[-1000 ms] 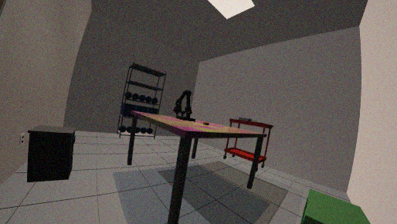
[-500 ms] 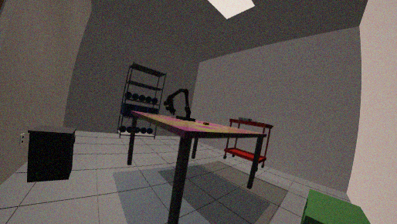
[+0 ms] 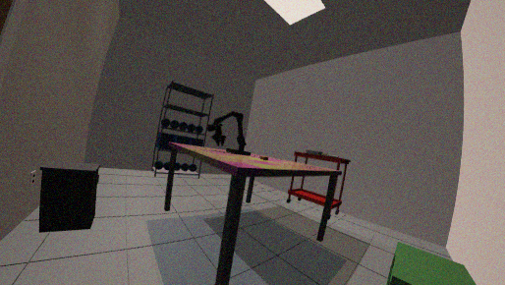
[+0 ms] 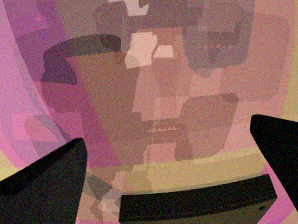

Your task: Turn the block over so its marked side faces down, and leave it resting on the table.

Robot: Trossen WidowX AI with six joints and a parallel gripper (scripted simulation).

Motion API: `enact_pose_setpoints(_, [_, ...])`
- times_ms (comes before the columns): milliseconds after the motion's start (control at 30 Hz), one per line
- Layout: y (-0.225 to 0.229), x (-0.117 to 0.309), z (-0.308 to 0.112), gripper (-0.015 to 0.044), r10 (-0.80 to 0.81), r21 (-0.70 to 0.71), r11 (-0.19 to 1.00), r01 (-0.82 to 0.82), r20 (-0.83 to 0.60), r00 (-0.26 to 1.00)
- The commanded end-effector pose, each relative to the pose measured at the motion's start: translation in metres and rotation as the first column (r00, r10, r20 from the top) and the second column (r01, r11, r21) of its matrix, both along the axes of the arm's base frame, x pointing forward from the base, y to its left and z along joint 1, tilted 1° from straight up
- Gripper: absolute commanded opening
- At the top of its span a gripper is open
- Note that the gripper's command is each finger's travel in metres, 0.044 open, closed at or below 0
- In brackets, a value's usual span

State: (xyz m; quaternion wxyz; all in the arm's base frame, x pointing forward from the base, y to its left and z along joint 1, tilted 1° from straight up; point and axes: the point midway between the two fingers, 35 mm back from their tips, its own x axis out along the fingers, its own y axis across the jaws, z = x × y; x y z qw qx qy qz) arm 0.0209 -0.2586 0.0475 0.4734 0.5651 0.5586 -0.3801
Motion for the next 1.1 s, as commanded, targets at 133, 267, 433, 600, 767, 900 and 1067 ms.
enact_pose_setpoints(133, [0.006, 0.1, 0.015, 0.044, 0.375, -0.083, 0.923, -0.375, -0.013, 0.927])
enact_pose_setpoints(267, [0.024, 0.149, 0.023, 0.044, 0.533, -0.119, 0.838, -0.533, -0.032, 0.845])
enact_pose_setpoints(433, [0.06, 0.21, 0.027, 0.044, 0.715, -0.157, 0.686, -0.711, -0.041, 0.698])
enact_pose_setpoints(600, [0.117, 0.261, 0.033, 0.044, 0.876, -0.191, 0.464, -0.865, -0.043, 0.48])
enact_pose_setpoints(767, [0.174, 0.296, 0.037, 0.044, 0.955, -0.223, 0.275, -0.935, -0.05, 0.293])
enact_pose_setpoints(900, [0.232, 0.32, 0.042, 0.044, 0.99, -0.254, 0.112, -0.961, -0.059, 0.131])
enact_pose_setpoints(1067, [0.304, 0.335, 0.047, 0.044, 0.997, -0.287, -0.059, -0.956, -0.066, -0.041])
